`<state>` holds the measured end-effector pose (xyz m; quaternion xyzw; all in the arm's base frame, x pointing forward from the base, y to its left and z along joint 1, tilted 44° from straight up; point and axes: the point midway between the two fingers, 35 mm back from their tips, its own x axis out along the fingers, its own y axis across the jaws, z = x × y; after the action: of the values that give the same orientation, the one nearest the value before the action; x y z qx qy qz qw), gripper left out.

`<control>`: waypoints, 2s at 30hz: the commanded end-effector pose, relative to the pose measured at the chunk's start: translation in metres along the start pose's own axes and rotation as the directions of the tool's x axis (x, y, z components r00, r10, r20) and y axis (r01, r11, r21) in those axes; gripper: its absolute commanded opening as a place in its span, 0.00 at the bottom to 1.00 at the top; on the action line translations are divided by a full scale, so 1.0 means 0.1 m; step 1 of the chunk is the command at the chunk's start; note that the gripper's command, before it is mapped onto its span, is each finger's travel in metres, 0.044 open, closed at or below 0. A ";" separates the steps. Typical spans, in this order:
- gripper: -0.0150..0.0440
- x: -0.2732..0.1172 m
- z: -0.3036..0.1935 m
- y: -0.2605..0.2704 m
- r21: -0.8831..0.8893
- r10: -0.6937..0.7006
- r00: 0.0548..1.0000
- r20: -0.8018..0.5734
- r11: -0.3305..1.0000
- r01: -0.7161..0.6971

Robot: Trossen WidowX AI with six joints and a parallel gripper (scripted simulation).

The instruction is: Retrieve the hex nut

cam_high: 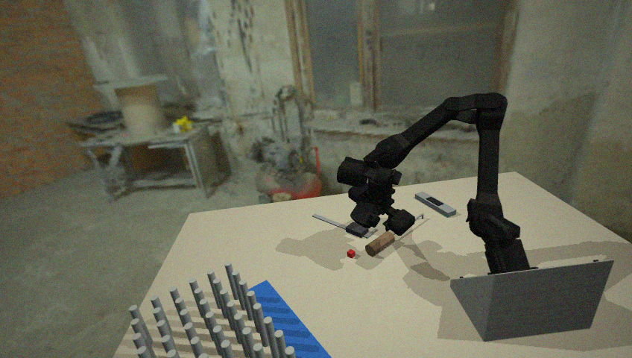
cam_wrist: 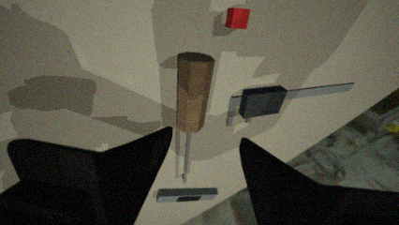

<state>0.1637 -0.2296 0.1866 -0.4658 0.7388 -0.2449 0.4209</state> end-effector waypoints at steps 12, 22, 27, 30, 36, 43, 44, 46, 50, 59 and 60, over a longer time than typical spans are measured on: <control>0.73 0.21 0.09 0.07 -0.005 0.010 1.000 -0.001 1.000 -0.010; 0.73 0.35 0.13 0.11 -0.005 0.010 1.000 0.000 1.000 -0.010; 0.73 0.43 0.15 0.13 -0.005 0.009 1.000 -0.001 1.000 -0.009; 0.73 0.48 0.16 0.15 -0.006 0.007 1.000 -0.001 1.000 -0.007; 0.73 0.57 0.17 0.17 -0.007 0.003 1.000 -0.003 1.000 -0.003; 0.72 0.63 0.18 0.20 -0.008 -0.001 1.000 -0.005 1.000 0.001; 0.71 0.63 0.18 0.20 -0.008 -0.001 1.000 -0.005 1.000 0.001; 0.68 0.63 0.18 0.20 -0.008 -0.001 1.000 -0.005 1.000 0.001; 0.64 0.63 0.18 0.20 -0.008 -0.001 1.000 -0.005 1.000 0.001; 0.54 0.63 0.18 0.20 -0.008 -0.001 1.000 -0.005 1.000 0.001; 0.53 0.63 0.18 0.20 -0.008 -0.001 1.000 -0.005 1.000 0.001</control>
<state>0.1557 -0.2768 0.1384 -0.4660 0.7403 -0.2461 0.4173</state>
